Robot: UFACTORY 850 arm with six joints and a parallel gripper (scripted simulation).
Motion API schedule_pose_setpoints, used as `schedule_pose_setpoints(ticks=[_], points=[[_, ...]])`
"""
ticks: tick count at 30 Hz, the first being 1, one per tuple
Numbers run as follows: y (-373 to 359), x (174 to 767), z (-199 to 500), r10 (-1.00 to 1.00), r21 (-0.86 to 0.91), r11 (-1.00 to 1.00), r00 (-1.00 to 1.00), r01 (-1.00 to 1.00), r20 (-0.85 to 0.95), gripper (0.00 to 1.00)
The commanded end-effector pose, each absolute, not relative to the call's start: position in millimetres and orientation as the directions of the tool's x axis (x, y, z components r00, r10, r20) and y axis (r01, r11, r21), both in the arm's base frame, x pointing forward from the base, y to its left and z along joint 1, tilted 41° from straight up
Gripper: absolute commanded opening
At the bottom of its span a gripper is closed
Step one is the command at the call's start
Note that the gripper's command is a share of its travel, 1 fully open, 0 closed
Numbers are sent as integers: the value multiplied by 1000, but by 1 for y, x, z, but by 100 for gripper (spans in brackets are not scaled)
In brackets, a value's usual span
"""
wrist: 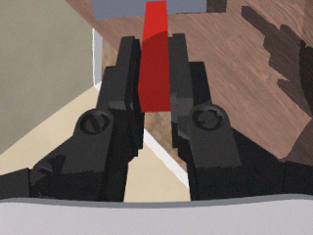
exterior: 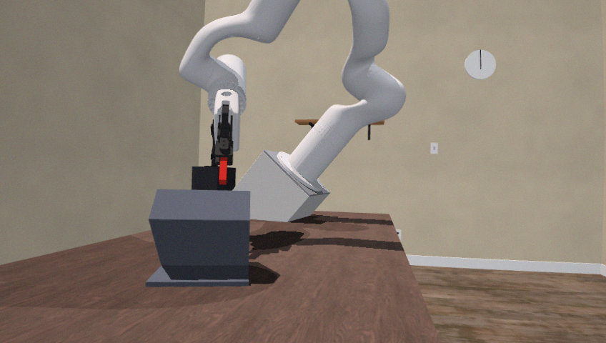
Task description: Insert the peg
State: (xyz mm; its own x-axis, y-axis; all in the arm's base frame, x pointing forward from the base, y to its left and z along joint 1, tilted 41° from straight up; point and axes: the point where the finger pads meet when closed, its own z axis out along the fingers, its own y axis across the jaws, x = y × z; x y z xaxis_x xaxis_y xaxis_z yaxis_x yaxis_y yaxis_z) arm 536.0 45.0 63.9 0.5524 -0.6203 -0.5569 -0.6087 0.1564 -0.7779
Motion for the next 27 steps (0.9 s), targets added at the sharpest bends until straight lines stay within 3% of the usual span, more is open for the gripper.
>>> schedule_pose_setpoints(ticks=[1,27], points=[[31,540,60,-638,-783,200,528,-589,-560,0],[63,571,46,-642,-784,208,523,-585,-561,0]])
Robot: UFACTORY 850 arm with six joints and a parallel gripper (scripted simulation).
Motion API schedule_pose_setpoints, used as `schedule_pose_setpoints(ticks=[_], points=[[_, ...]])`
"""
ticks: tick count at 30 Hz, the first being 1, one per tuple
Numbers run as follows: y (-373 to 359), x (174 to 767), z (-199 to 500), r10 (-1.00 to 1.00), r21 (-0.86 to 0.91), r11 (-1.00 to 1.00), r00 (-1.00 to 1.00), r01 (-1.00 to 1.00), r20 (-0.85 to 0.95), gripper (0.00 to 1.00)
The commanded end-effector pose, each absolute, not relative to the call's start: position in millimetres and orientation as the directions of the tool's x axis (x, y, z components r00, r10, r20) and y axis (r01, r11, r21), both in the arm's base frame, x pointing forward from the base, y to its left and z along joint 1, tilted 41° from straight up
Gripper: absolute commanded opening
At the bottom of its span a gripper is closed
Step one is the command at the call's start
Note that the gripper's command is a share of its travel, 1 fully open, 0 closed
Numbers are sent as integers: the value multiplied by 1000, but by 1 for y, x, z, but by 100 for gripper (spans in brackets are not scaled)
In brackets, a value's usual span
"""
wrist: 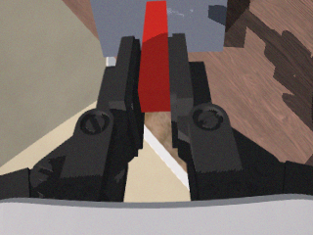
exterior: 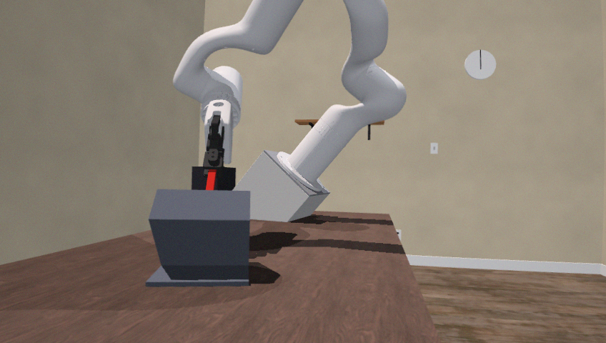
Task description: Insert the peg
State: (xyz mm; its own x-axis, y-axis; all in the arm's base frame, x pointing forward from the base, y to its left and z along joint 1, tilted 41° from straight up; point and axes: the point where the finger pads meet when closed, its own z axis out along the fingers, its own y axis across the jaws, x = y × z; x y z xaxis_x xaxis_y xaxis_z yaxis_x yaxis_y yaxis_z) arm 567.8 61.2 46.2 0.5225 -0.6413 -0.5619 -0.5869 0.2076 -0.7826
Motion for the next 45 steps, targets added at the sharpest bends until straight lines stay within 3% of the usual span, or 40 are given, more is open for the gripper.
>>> schedule_pose_setpoints(ticks=[1,45], points=[[64,571,46,-642,-784,208,523,-585,-561,0],[89,592,37,-642,-784,208,523,-585,-561,0]])
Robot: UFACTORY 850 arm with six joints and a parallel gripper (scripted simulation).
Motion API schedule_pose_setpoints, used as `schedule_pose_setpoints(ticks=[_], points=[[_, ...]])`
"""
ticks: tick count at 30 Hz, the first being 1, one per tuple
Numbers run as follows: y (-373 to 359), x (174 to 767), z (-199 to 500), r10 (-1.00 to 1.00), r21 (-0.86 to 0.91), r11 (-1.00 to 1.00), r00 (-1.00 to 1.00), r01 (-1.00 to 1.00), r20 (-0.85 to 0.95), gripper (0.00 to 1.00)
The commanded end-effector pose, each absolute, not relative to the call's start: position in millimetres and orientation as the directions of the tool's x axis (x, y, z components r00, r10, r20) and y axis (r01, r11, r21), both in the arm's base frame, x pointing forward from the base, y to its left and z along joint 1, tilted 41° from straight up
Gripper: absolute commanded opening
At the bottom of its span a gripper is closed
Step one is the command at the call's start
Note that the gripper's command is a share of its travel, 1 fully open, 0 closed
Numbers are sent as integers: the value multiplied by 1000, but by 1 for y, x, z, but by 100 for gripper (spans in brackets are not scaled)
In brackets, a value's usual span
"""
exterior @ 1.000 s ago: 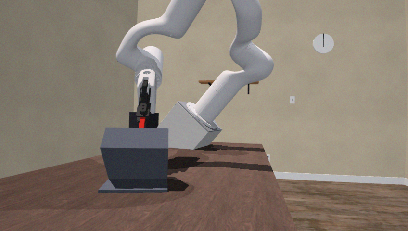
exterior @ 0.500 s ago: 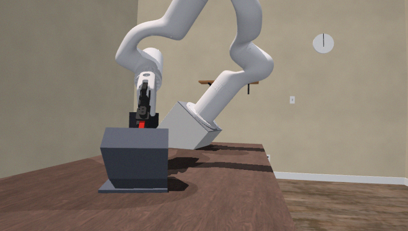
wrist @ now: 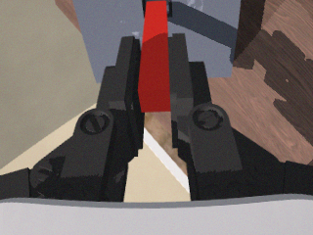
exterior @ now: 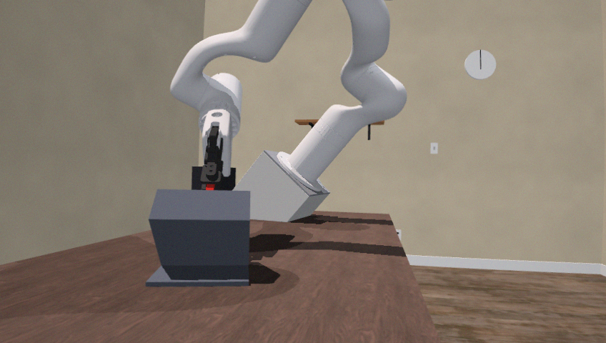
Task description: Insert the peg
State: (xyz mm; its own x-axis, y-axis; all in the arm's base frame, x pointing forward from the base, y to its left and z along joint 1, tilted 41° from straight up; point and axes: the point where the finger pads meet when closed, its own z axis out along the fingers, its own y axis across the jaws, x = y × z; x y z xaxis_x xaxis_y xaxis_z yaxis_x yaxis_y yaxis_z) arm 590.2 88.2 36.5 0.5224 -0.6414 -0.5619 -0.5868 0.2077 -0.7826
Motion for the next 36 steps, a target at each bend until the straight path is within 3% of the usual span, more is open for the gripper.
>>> schedule_pose_setpoints(ticks=[1,36], points=[[89,592,37,-642,-784,208,523,-585,-561,0],[102,603,32,-642,-784,208,523,-585,-561,0]])
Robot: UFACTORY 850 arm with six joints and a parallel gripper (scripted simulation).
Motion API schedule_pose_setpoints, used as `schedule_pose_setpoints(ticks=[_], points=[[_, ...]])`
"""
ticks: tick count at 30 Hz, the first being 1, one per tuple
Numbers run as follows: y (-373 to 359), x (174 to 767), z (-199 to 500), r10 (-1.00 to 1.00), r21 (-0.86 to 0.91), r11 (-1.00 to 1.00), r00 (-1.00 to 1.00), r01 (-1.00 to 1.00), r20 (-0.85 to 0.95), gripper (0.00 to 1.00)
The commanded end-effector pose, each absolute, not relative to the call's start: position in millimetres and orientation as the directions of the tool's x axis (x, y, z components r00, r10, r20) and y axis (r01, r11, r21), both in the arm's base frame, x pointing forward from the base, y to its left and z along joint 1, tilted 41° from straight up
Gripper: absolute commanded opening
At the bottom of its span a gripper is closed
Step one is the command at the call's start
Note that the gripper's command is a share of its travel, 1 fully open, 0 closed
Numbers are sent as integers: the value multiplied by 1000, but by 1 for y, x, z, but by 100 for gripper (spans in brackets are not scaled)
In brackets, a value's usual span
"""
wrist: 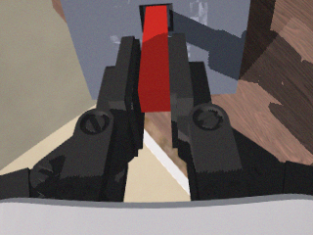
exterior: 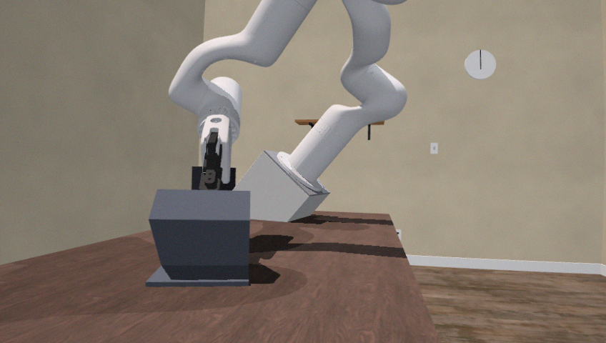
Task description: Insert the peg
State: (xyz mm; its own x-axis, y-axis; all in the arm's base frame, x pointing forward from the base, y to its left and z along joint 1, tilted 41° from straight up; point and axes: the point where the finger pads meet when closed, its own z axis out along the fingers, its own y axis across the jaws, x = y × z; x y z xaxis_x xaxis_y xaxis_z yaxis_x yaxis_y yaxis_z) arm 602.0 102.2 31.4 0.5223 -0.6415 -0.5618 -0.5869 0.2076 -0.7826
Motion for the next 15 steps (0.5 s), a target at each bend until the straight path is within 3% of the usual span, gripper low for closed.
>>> schedule_pose_setpoints(ticks=[1,15], points=[[103,603,32,-642,-784,208,523,-585,-561,0],[110,609,29,-642,-784,208,523,-585,-561,0]])
